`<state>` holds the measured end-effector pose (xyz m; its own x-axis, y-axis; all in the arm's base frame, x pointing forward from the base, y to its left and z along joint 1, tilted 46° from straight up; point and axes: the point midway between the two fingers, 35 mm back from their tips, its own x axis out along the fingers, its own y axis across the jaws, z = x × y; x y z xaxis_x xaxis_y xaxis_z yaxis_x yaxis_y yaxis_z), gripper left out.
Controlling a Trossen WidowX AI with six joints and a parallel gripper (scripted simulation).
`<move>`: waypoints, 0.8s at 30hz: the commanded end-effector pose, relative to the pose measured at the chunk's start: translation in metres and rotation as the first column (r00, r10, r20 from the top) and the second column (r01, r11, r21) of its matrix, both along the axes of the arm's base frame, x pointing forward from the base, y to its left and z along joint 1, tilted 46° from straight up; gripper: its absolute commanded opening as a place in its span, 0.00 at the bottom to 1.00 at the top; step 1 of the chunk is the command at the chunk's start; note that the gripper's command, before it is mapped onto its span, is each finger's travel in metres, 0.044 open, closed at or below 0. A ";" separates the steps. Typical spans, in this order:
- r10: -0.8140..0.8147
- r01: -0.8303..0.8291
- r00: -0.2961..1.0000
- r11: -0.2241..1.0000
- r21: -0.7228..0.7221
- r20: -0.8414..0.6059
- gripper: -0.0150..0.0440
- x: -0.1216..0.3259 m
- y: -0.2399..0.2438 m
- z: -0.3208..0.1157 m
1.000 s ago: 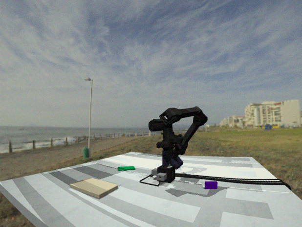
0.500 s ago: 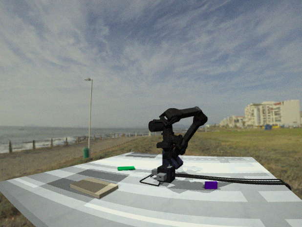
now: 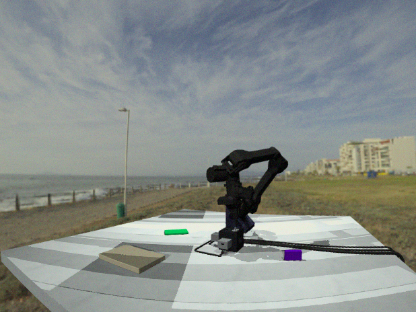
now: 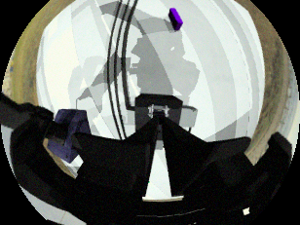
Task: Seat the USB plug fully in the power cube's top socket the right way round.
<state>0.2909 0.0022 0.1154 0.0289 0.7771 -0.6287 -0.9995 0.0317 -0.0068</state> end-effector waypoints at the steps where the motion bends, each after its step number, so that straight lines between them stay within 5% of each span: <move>1: -0.004 0.004 1.000 1.000 0.004 -0.001 0.25 0.001 0.001 -0.001; 24: -0.004 0.004 1.000 1.000 0.004 -0.001 0.25 0.001 0.003 -0.003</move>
<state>0.2910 0.0043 0.1130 0.0281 0.7775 -0.6283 -0.9995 0.0317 -0.0054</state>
